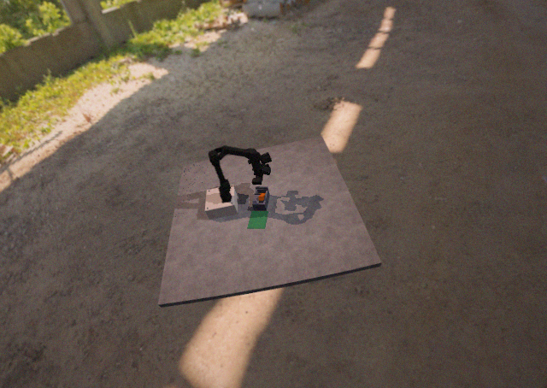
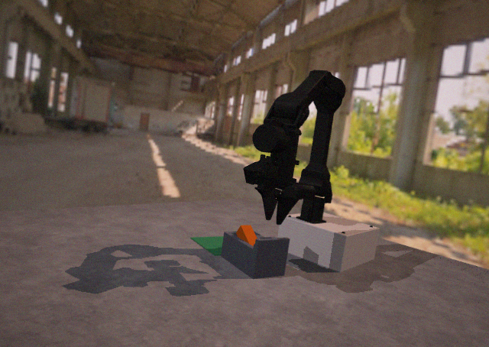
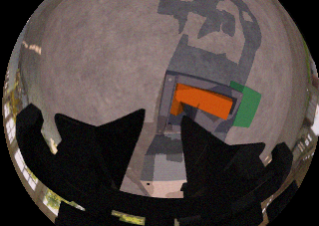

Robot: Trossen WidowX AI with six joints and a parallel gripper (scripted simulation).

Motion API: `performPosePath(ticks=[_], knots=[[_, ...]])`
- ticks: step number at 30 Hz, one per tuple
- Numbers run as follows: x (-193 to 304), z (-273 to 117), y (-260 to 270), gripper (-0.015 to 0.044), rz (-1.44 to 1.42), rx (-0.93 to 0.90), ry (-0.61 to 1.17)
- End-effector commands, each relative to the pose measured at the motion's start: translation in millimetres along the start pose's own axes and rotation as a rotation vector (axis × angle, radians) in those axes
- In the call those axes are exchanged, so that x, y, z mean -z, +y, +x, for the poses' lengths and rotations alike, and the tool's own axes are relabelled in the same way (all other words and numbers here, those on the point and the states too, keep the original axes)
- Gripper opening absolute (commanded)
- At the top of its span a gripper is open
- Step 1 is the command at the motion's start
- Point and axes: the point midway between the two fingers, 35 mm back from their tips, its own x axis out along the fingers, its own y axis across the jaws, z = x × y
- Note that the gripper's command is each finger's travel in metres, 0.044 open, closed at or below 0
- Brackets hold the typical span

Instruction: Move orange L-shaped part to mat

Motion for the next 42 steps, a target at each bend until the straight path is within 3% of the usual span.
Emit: performPosePath(ticks=[1, 42], knots=[[3.6, -16.8, -5.3, 0.018, -0.003, 0.009, 0.008], [1.2, -14.2, -2.3, 0.018, 0.001, -0.002, -0.004]])
